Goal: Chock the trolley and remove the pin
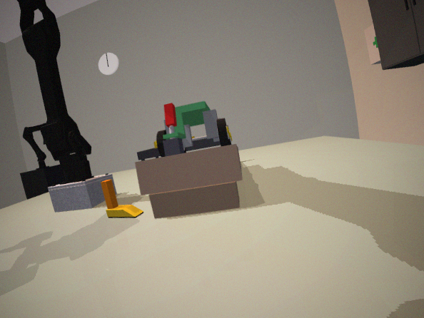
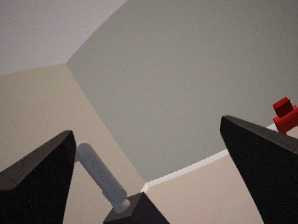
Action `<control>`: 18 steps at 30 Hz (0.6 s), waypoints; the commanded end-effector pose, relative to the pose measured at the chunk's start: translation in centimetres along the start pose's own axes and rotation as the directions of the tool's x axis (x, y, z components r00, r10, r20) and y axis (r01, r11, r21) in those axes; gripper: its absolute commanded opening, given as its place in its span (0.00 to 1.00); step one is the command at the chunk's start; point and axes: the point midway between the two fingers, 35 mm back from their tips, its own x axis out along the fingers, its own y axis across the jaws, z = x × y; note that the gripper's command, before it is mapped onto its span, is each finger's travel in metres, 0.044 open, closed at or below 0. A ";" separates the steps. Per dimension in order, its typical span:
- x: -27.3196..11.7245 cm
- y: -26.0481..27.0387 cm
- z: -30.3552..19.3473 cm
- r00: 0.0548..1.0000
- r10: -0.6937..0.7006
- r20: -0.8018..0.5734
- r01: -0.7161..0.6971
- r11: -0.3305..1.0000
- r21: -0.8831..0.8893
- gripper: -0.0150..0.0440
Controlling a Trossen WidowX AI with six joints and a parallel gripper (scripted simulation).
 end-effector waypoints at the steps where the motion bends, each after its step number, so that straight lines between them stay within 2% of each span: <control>1: -0.1 0.1 -0.2 1.000 0.007 -0.005 -0.007 1.000 -0.011 0.89; 5: -2.1 2.9 -3.6 0.985 0.139 -0.103 -0.159 0.960 -0.229 0.71; 8: -4.6 5.1 -6.8 0.947 0.250 -0.201 -0.312 0.864 -0.396 0.58; 13: -9.8 7.8 -12.2 0.833 0.405 -0.377 -0.553 0.588 -0.590 0.58; 18: -16.3 8.9 -17.3 0.662 0.506 -0.553 -0.716 0.210 -0.665 0.58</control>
